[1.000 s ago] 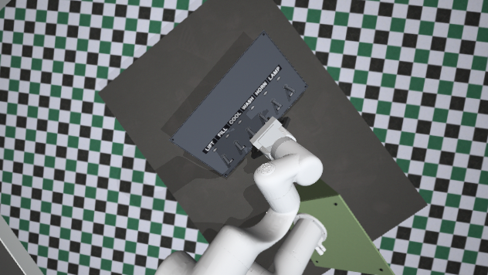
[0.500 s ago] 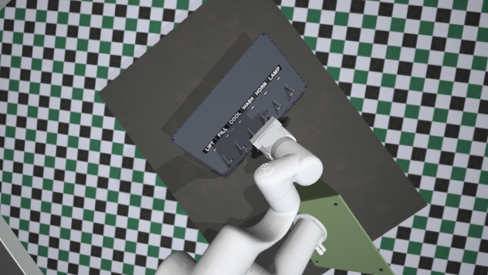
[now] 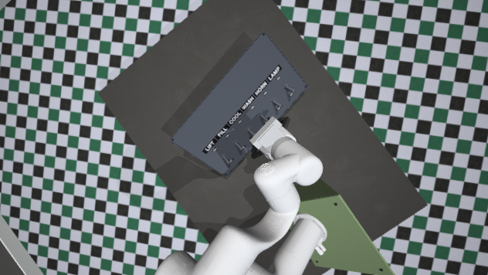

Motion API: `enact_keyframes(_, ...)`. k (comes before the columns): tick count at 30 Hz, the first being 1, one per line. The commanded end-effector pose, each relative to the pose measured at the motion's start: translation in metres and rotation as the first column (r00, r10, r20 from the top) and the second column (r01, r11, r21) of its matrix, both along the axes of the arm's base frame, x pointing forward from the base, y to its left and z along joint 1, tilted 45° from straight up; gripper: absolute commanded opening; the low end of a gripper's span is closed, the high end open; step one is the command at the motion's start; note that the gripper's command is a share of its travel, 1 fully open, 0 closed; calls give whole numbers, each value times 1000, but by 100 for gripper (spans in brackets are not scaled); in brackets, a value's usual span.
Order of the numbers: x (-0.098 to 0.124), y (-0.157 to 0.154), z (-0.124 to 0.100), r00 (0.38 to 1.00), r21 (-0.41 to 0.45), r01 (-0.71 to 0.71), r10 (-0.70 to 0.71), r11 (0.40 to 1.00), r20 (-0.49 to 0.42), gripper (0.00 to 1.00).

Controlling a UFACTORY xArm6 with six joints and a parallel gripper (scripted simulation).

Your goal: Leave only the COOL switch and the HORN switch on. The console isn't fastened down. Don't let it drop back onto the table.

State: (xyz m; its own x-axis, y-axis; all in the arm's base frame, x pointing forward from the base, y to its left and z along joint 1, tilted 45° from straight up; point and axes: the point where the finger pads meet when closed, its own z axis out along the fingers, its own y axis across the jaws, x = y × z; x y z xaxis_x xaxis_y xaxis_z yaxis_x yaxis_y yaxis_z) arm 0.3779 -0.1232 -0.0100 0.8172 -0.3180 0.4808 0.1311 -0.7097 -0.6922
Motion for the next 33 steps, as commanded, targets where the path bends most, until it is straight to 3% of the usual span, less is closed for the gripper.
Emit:
enact_keyframes(1, 1, -1, 1, 1000, -2, 1, -1, 1000, 2, 100)
enact_keyframes(16, 1, -5, -3, 1000, -2, 1, -1, 1000, 2, 100)
enact_keyframes(33, 8, -40, -36, 1000, -2, 1, -1, 1000, 2, 100)
